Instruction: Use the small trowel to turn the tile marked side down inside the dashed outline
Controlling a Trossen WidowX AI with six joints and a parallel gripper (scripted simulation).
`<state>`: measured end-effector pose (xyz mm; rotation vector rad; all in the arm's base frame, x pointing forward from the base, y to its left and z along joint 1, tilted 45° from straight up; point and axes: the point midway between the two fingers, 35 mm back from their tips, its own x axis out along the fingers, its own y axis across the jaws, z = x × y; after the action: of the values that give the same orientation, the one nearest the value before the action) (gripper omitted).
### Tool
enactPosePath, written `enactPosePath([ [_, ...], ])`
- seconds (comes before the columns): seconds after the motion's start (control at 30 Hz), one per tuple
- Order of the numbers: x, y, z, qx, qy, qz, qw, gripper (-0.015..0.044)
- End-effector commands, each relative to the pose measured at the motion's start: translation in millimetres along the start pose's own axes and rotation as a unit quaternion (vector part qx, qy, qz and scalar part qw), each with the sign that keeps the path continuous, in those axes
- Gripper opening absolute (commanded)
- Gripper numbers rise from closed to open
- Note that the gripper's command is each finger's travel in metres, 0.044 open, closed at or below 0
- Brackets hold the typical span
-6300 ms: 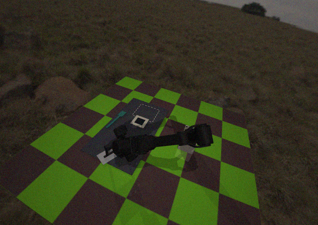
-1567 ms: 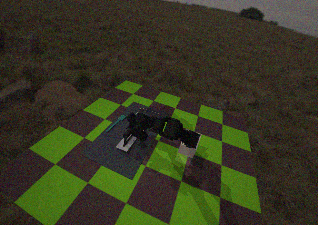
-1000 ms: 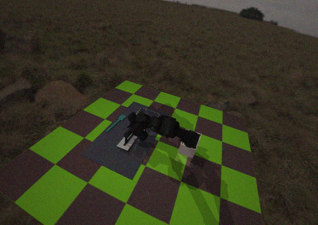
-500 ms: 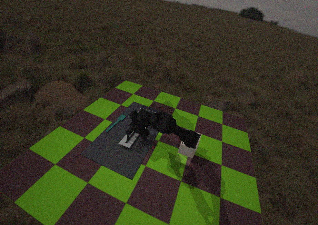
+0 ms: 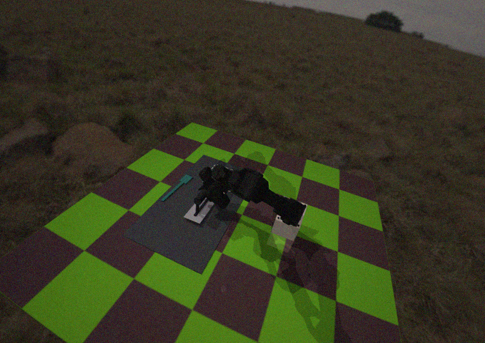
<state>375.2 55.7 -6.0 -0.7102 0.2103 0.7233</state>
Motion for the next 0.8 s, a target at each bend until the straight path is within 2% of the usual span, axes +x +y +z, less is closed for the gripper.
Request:
enactPosePath([
  [0.0,-3.8,-7.6,2.2,-0.02,0.015,-0.009,1.0,0.0],
  [0.77,-26.9,-34.8,-14.4,-0.028,0.022,-0.009,0.999,0.0],
])
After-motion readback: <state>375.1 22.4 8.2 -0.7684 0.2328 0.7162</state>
